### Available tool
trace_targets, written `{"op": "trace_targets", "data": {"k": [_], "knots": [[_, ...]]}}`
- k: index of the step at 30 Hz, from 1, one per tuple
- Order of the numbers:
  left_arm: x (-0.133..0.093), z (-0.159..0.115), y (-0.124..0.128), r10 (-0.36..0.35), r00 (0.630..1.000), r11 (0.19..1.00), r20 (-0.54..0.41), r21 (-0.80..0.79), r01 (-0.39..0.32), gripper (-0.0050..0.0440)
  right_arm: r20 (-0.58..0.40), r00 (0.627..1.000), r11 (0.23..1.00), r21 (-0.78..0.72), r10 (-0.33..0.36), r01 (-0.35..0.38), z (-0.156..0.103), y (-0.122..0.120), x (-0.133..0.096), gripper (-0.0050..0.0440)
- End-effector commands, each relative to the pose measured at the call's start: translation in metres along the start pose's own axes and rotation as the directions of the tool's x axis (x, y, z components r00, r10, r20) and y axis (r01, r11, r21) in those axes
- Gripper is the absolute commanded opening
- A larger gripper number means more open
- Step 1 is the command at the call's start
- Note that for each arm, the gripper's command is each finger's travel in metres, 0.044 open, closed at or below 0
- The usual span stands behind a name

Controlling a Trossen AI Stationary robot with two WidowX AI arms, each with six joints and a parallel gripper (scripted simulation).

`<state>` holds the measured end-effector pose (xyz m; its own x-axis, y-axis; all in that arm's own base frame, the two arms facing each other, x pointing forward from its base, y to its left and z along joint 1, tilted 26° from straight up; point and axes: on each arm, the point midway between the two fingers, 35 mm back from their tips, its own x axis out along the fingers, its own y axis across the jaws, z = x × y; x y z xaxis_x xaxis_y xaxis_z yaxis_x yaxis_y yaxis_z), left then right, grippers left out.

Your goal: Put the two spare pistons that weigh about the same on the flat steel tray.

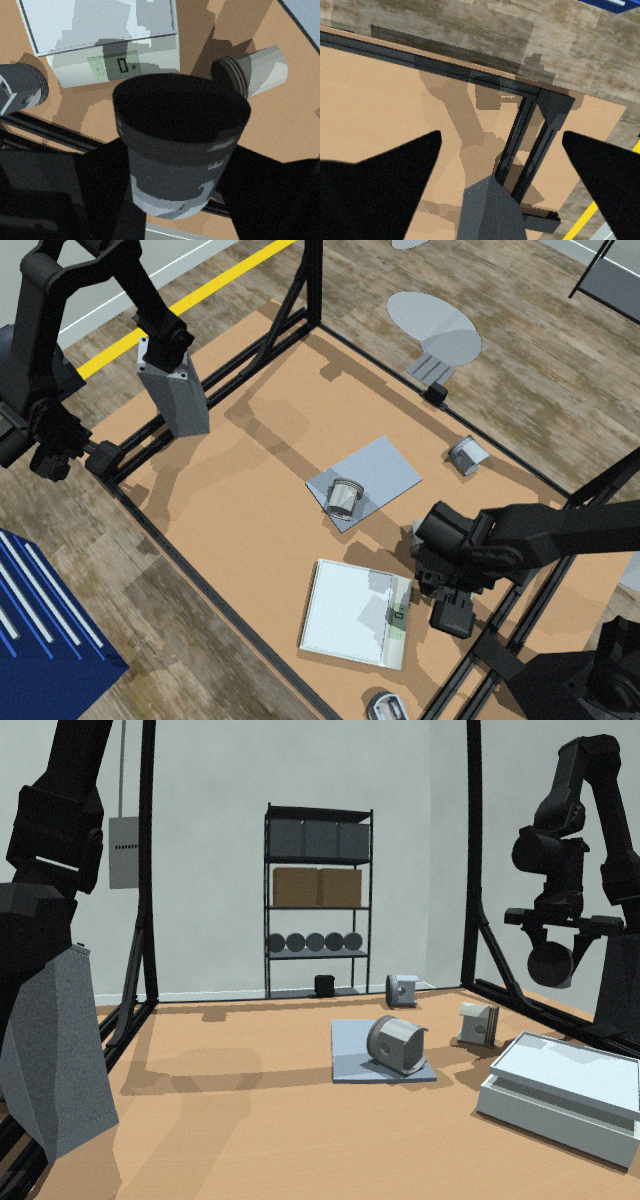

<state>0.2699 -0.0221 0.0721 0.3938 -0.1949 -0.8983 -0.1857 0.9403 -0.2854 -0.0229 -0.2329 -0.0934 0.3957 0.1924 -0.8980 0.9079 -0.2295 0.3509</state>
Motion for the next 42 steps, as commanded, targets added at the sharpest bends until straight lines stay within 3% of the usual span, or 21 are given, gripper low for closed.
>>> {"op": "trace_targets", "data": {"k": [1, 18, 22, 42], "knots": [[-0.005, 0.007, 0.017, -0.002, 1.000, 1.000, 0.007, 0.001, 0.002, 0.0158, -0.001, 1.000, 1.000, 0.000, 0.001, -0.001, 0.000, 0.000, 0.000, 0.0440], [-0.019, 0.029, 0.088, -0.002, 1.000, 1.000, 0.007, 0.001, 0.002, 0.0158, -0.001, 1.000, 1.000, 0.000, 0.001, -0.001, 0.000, 0.000, 0.000, 0.0440], [-0.019, 0.030, 0.090, -0.002, 1.000, 1.000, 0.007, 0.002, 0.002, 0.0158, -0.001, 1.000, 1.000, 0.000, 0.001, -0.001, 0.000, 0.000, 0.000, 0.0440], [-0.019, 0.055, 0.003, -0.002, 1.000, 0.886, 0.007, 0.463, -0.001, 0.0158, -0.001, 1.000, 1.000, 0.000, 0.001, -0.001, 0.000, 0.000, 0.000, 0.0440]]}}
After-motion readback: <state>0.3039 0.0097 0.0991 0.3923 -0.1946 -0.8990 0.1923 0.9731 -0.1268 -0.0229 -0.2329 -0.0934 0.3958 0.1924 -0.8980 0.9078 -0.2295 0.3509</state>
